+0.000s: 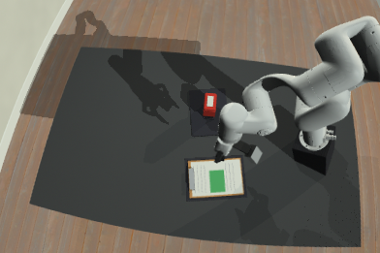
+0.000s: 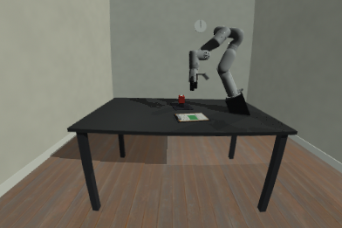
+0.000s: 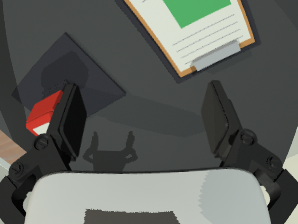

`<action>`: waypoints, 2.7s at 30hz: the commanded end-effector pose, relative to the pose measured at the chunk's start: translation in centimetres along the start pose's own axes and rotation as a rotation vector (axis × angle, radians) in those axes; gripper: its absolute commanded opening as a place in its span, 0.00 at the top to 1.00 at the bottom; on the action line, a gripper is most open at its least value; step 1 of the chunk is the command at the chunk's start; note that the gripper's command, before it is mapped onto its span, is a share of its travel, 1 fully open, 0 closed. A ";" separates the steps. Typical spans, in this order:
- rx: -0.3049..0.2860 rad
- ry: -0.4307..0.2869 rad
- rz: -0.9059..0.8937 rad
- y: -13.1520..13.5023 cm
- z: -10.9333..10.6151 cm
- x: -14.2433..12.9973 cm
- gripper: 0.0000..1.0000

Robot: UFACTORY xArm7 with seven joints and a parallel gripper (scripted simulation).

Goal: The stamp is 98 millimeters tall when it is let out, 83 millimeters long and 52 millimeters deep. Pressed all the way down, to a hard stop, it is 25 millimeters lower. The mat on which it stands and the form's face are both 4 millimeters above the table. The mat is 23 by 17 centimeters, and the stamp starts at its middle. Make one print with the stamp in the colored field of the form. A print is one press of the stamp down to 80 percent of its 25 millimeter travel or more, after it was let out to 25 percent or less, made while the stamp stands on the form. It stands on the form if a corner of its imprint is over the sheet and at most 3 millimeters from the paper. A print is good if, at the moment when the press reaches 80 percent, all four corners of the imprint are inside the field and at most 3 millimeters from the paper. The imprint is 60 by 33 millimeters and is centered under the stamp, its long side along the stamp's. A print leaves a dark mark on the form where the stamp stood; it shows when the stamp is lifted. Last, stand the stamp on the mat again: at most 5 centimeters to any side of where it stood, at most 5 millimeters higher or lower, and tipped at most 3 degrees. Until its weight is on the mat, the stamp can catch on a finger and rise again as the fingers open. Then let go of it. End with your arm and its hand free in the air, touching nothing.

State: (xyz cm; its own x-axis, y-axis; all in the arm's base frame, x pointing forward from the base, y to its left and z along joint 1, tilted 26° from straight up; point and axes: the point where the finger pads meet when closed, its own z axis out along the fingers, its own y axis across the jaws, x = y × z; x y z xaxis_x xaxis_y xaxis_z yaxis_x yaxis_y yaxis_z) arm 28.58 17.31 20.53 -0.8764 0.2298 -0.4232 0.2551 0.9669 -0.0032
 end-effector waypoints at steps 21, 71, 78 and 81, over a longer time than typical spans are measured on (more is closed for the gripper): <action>-0.014 -0.028 -0.616 4.4 6.3 4.1 0.00; -0.002 -0.034 -0.394 4.1 5.3 3.5 0.00; -0.005 -0.037 0.067 3.6 2.5 2.8 0.00; -0.018 -0.033 0.241 3.6 1.3 3.1 0.00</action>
State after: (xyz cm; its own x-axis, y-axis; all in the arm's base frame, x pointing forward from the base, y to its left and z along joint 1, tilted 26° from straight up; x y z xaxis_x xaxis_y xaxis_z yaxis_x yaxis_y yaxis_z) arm 28.18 21.28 16.48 -0.8604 0.2460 -0.4462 0.2611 0.9649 0.0284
